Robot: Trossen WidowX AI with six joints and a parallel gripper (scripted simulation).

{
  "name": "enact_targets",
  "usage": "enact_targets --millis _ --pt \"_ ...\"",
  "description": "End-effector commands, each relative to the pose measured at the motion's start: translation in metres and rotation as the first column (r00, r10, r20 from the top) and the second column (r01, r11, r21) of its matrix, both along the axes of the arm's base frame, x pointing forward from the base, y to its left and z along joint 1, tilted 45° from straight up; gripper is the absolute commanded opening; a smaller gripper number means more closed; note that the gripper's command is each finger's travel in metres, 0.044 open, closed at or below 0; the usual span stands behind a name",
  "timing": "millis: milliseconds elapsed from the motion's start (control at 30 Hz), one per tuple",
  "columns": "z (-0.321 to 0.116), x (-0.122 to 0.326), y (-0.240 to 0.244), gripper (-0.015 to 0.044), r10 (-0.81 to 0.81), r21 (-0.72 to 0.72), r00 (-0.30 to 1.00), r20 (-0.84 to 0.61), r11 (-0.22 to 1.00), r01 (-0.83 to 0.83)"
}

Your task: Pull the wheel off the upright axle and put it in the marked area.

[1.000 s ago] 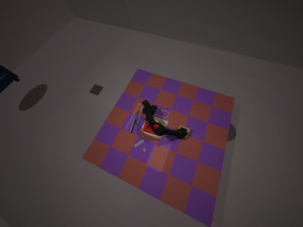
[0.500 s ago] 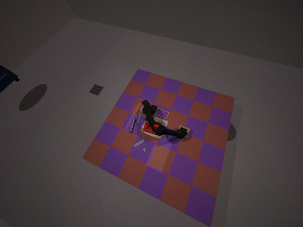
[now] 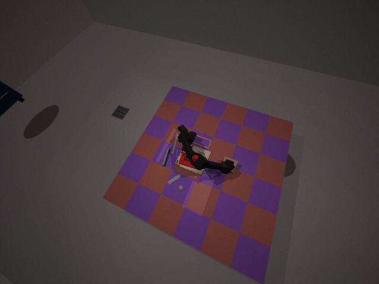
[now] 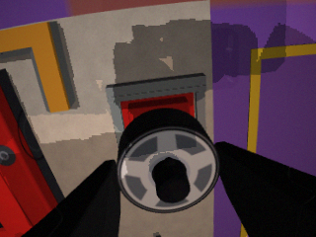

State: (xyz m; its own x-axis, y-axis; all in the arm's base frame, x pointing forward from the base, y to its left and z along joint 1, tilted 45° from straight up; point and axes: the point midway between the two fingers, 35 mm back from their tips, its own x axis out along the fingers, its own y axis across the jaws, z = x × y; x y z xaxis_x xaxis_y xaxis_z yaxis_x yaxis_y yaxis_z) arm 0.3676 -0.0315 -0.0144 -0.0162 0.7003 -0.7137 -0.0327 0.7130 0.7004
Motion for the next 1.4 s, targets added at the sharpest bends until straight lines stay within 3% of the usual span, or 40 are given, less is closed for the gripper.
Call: enact_targets --millis 0,733,1133,1367 --pt "0.014 -0.002 -0.017 0.0000 -0.034 -0.009 0.999 0.002 0.999 0.034" --pt "0.019 -0.003 -0.022 0.0000 -0.036 -0.009 0.999 0.002 0.999 0.036" --pt "0.045 -0.003 -0.046 0.0000 -0.036 -0.009 0.999 0.002 0.999 0.036" --pt "0.016 -0.022 -0.072 0.0000 -0.042 -0.016 0.999 0.002 0.999 0.042"
